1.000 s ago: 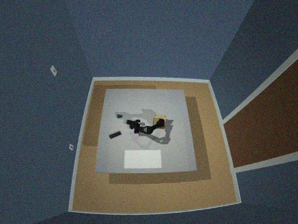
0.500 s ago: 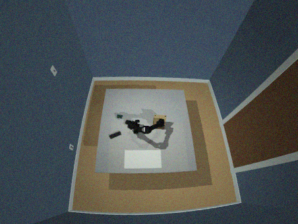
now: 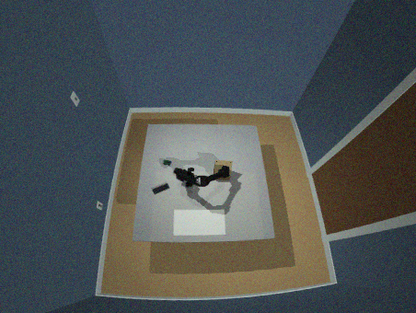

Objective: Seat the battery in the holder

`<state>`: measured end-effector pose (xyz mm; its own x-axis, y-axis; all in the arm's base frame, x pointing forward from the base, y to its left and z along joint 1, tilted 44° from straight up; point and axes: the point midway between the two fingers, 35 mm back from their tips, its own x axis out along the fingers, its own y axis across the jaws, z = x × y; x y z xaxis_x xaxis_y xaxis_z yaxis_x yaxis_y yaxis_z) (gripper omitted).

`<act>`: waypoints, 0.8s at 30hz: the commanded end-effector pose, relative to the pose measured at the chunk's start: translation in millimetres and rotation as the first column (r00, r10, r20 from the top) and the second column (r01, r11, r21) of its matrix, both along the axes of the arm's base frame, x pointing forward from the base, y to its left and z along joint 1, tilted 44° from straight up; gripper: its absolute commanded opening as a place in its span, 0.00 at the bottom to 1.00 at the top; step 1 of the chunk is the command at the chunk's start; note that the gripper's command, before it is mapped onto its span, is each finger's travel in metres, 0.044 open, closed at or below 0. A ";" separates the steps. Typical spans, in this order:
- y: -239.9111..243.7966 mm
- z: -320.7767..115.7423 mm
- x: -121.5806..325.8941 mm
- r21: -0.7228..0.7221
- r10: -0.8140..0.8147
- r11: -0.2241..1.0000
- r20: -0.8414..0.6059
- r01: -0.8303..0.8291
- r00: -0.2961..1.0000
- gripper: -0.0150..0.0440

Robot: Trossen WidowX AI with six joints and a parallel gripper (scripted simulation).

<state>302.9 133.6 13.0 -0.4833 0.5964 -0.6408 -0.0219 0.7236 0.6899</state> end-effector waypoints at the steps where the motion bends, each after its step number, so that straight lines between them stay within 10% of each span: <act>1: 0.6 -3.9 -0.4 -0.002 0.020 1.000 -0.021 -0.020 1.000 0.36; 24: 2.9 -5.8 10.4 0.001 0.031 1.000 -0.031 -0.031 0.999 0.36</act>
